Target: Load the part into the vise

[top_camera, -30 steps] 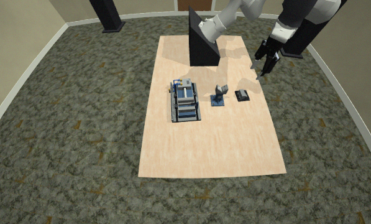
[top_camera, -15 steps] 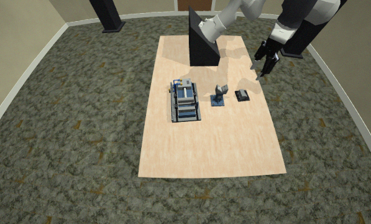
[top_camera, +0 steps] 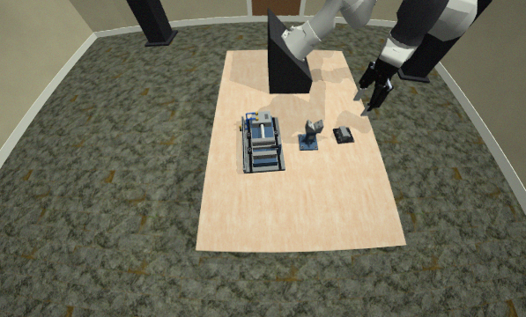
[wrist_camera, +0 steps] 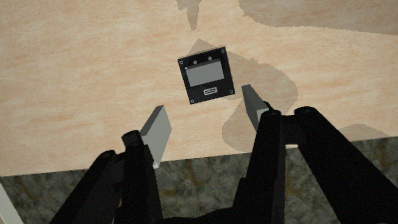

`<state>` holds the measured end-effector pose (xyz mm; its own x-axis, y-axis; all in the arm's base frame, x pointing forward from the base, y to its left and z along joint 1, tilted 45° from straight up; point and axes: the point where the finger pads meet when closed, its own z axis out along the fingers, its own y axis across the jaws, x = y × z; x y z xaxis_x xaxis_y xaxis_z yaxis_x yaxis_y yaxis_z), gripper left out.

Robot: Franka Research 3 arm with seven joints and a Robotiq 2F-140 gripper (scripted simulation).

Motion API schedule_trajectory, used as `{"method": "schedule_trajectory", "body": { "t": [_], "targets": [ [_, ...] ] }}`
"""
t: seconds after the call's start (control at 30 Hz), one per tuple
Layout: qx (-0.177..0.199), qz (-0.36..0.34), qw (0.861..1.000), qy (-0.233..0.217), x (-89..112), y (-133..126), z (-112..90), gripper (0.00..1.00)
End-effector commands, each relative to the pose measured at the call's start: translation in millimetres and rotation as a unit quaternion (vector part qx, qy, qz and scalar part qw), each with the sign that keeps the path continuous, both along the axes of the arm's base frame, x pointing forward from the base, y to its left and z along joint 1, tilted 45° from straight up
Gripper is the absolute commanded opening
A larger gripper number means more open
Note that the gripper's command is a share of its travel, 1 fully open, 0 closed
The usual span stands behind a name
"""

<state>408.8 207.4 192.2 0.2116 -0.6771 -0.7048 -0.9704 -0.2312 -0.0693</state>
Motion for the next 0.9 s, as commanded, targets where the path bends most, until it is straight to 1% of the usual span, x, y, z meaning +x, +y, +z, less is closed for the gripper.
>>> {"method": "schedule_trajectory", "body": {
  "t": [0.0,0.2,0.27,0.77,0.87],
  "targets": [
    [0.0,0.001,1.0,-0.003,0.2,5.1,-5.9,0.51],
    [0.0,0.001,1.0,-0.003,-1.3,13.8,-14.8,0.51],
    [0.0,0.001,1.0,-0.003,-1.3,13.8,-14.8,0.51],
    [0.0,0.001,1.0,-0.003,-5.9,41.6,-43.0,0.51],
    [0.0,0.001,1.0,-0.003,-6.2,43.5,-45.0,0.51]
  ]
}}
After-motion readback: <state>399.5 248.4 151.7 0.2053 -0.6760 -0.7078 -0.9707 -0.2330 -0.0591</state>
